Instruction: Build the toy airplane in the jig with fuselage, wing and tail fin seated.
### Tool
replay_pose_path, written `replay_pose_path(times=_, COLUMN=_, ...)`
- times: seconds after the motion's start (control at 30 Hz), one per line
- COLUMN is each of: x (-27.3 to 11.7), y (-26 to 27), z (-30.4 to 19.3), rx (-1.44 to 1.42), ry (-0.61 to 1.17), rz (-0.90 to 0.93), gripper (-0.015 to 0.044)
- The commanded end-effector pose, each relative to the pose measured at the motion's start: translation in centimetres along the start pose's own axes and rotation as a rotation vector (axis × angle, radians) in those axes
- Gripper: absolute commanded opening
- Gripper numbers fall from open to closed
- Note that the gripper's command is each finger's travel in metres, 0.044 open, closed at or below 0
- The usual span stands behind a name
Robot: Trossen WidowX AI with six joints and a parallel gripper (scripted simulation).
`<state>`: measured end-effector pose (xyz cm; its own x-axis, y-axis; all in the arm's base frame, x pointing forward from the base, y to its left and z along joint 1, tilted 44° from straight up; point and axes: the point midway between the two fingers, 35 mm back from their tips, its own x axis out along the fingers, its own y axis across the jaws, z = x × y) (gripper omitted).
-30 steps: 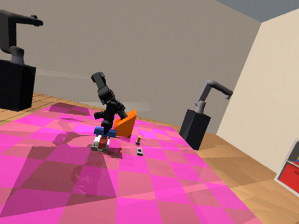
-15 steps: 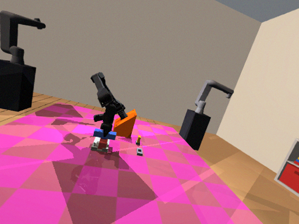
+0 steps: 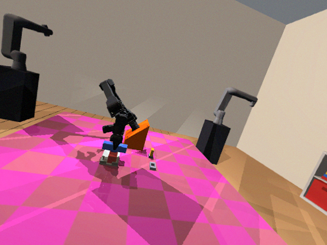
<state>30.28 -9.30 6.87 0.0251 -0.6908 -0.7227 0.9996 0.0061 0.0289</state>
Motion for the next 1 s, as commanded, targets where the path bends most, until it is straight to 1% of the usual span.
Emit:
replay_pose_path(times=0.0, x=0.0, y=0.0, z=0.0, rx=0.000, ry=0.000, rz=0.000, gripper=0.0188)
replay_pose_path(times=0.3, x=0.0, y=0.0, z=0.0, rx=0.000, ry=0.000, rz=0.000, gripper=0.0424)
replay_pose_path(times=0.33, x=0.0, y=0.0, z=0.0, rx=0.000, ry=0.000, rz=0.000, gripper=0.0440)
replay_pose_path(times=0.63, x=-0.3, y=0.0, z=0.0, rx=0.000, ry=0.001, rz=0.000, gripper=0.0440)
replay_pose_path(times=0.67, x=-1.1, y=0.2, z=-0.1, rx=-0.001, ry=0.002, rz=0.000, gripper=0.0440)
replay_pose_path(times=0.77, x=-5.9, y=0.3, z=-0.2, rx=-0.006, ry=0.003, rz=-0.002, gripper=0.0440)
replay_pose_path(times=0.83, x=-8.2, y=0.1, z=-0.2, rx=-0.008, ry=-0.001, rz=-0.003, gripper=0.0440)
replay_pose_path(times=0.97, x=-8.5, y=0.3, z=-0.3, rx=-0.008, ry=-0.001, rz=-0.003, gripper=0.0440)
